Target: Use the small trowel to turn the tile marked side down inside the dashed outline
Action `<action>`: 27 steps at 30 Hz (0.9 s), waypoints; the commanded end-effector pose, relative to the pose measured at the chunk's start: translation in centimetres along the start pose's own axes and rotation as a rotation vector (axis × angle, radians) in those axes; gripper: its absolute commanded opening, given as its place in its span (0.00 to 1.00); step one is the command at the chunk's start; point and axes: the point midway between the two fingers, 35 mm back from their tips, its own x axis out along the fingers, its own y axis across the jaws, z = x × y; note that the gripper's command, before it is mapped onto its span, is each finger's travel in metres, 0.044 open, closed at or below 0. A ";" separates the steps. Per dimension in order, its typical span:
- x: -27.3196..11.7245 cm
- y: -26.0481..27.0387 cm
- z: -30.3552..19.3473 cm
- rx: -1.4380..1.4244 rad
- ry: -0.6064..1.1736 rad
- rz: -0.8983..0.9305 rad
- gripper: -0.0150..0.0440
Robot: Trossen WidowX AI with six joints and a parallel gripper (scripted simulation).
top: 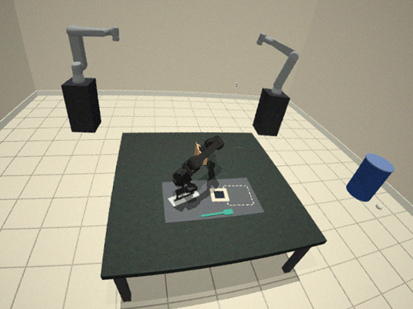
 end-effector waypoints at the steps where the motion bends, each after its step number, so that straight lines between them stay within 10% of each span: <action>1: -0.2 -0.1 0.0 0.008 0.003 -0.001 0.71; 27: -4.5 -0.2 -0.2 -0.473 0.003 0.000 0.71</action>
